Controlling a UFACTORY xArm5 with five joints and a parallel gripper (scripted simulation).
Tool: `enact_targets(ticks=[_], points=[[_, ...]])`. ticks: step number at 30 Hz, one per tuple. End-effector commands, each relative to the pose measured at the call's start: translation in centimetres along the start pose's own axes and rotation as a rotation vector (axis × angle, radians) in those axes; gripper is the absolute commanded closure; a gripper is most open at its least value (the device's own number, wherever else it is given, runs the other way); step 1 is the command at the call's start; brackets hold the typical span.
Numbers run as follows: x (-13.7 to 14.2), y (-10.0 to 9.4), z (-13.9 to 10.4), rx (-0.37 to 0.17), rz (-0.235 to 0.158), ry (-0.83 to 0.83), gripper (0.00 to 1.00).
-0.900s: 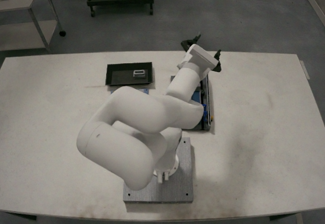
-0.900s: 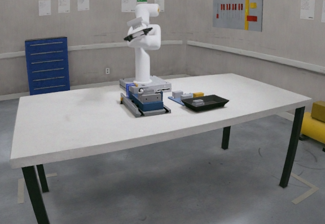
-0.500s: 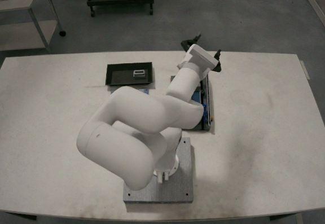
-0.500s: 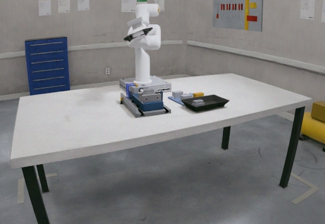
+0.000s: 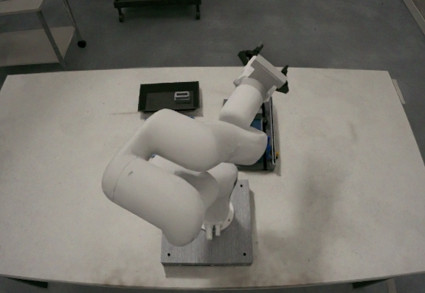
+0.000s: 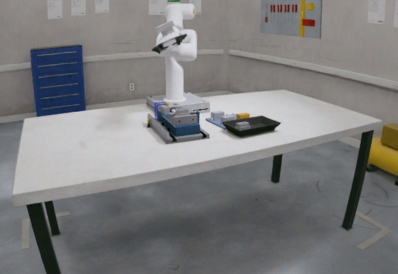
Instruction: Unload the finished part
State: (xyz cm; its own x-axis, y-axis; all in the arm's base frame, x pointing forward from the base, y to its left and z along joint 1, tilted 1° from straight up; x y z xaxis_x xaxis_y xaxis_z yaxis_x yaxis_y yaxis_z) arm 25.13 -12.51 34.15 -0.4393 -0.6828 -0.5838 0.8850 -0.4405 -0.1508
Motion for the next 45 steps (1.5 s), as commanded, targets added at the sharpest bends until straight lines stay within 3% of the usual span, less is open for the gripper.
enact_targets(ticks=[1, 4, 5, 7, 8, 9, 10, 12, 13, 14, 15, 17, 18, 19, 20, 24, 26, 28, 29, 31, 32, 33, 34, 35, 36, 38, 39, 41, 44, 45], points=[[-0.2, 3.4, -0.6, -0.142, -0.094, 0.103, 0.0], [-0.3, 4.3, -0.9, -0.186, -0.128, 0.135, 0.0], [-0.3, 5.3, -1.3, -0.233, -0.167, 0.17, 0.0], [-0.3, 5.3, -1.3, -0.233, -0.167, 0.17, 0.0], [-0.3, 6.3, -1.7, -0.281, -0.211, 0.207, 0.0], [-0.3, 6.3, -1.7, -0.281, -0.211, 0.207, 0.0], [-0.3, 7.3, -2.2, -0.33, -0.259, 0.244, 0.0], [-0.3, 7.3, -2.2, -0.33, -0.259, 0.244, 0.0], [-0.2, 8.2, -2.8, -0.38, -0.313, 0.282, 0.0], [-0.2, 8.2, -2.8, -0.38, -0.313, 0.282, 0.0], [-0.2, 9.1, -3.4, -0.428, -0.37, 0.32, 0.0], [-0.2, 9.1, -3.4, -0.428, -0.37, 0.32, 0.0], [-0.2, 10.0, -4.0, -0.474, -0.431, 0.357, 0.0], [-0.2, 10.0, -4.0, -0.474, -0.431, 0.357, 0.0], [-0.1, 10.7, -4.6, -0.519, -0.496, 0.393, 0.0], [-0.1, 10.7, -4.6, -0.519, -0.496, 0.393, 0.0], [0.0, 12.0, -5.9, -0.597, -0.631, 0.457, 0.0], [0.0, 12.0, -5.9, -0.597, -0.631, 0.457, 0.0], [0.0, 12.5, -6.5, -0.63, -0.699, 0.485, 0.0], [0.0, 12.5, -6.5, -0.63, -0.699, 0.485, 0.0], [0.1, 12.9, -7.1, -0.66, -0.766, 0.51, 0.0], [0.1, 12.9, -7.1, -0.66, -0.766, 0.51, 0.0], [0.1, 13.2, -7.7, -0.685, -0.831, 0.532, 0.0], [0.1, 13.2, -7.7, -0.685, -0.831, 0.532, 0.0], [0.1, 13.5, -8.2, -0.706, -0.894, 0.551, 0.0], [0.1, 13.5, -8.2, -0.706, -0.894, 0.551, 0.0], [0.1, 13.7, -8.6, -0.723, -0.952, 0.566, 0.0], [0.1, 13.7, -8.6, -0.723, -0.952, 0.566, 0.0], [0.1, 13.9, -9.6, -0.756, -1.095, 0.597, 0.0], [0.1, 13.9, -9.6, -0.756, -1.095, 0.597, 0.0]])
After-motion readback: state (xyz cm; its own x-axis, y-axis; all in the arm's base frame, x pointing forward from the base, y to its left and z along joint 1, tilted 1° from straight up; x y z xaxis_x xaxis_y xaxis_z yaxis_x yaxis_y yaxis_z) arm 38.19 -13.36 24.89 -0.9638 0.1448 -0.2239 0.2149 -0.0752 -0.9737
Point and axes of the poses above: the point where the finger pads meet when closed, its own y axis out along the fingers, its own x axis across the jaws, z = x × y, the point moved 9 cm from there along -y, back along the fingers, and after that the axes turned 12 degrees about y, right-handed, at the moved point
